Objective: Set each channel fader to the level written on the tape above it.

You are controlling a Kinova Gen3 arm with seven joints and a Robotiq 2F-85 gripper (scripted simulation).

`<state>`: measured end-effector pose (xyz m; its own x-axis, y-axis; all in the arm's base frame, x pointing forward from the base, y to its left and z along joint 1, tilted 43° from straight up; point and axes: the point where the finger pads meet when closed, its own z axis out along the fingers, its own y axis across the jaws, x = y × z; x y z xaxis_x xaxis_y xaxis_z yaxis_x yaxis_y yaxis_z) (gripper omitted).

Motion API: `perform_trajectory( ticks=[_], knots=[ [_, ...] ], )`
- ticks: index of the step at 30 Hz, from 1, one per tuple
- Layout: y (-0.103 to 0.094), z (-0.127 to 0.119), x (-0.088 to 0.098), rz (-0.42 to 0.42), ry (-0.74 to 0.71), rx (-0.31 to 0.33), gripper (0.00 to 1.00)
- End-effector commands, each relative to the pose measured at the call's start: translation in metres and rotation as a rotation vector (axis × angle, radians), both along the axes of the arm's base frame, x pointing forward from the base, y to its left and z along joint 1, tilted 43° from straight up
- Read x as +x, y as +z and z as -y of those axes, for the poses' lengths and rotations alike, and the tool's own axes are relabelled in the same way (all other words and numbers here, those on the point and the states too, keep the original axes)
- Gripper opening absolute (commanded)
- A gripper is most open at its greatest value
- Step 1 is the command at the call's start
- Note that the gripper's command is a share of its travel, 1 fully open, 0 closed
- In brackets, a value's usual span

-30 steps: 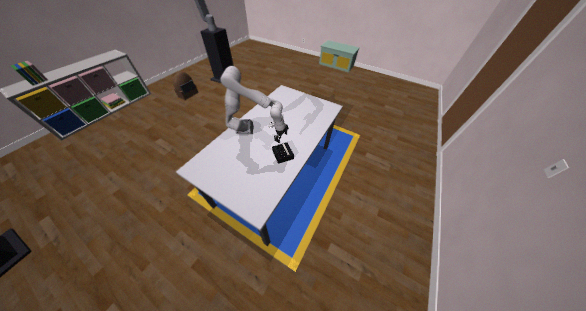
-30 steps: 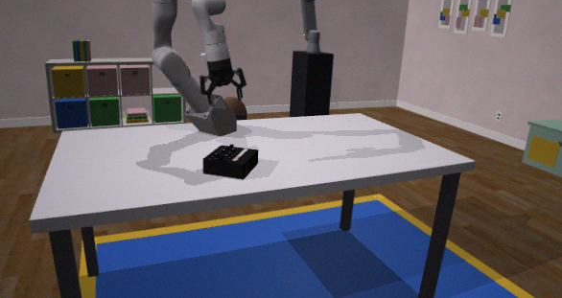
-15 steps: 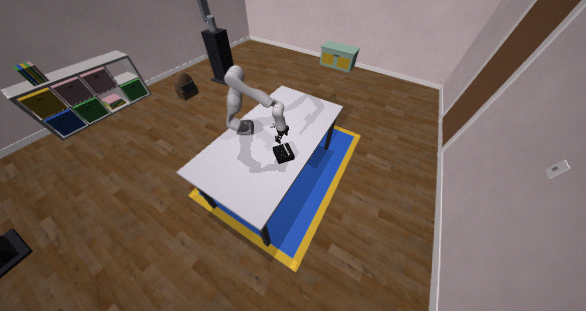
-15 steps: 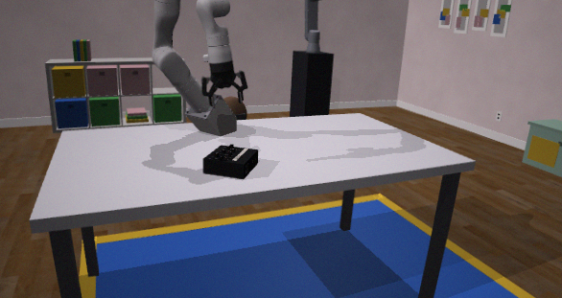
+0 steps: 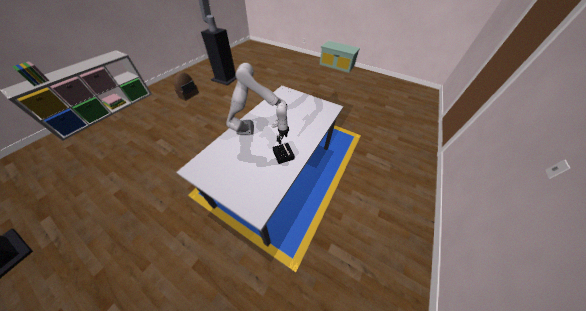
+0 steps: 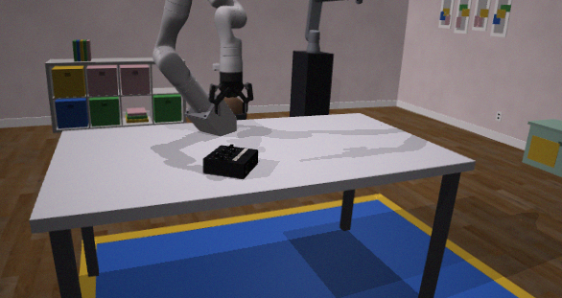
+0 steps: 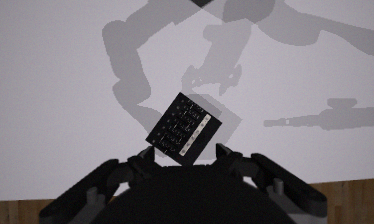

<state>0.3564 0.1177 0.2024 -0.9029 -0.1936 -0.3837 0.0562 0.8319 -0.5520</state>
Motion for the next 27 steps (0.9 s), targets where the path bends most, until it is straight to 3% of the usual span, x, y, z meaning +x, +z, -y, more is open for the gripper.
perform_trajectory(
  ticks=[1, 27],
  knots=[
    [-0.0067, 0.0028, 0.0011, 0.006, -0.016, -0.010, 1.00],
    [-0.0089, 0.0036, 0.0012, 0.007, -0.021, -0.015, 1.00]
  ],
)
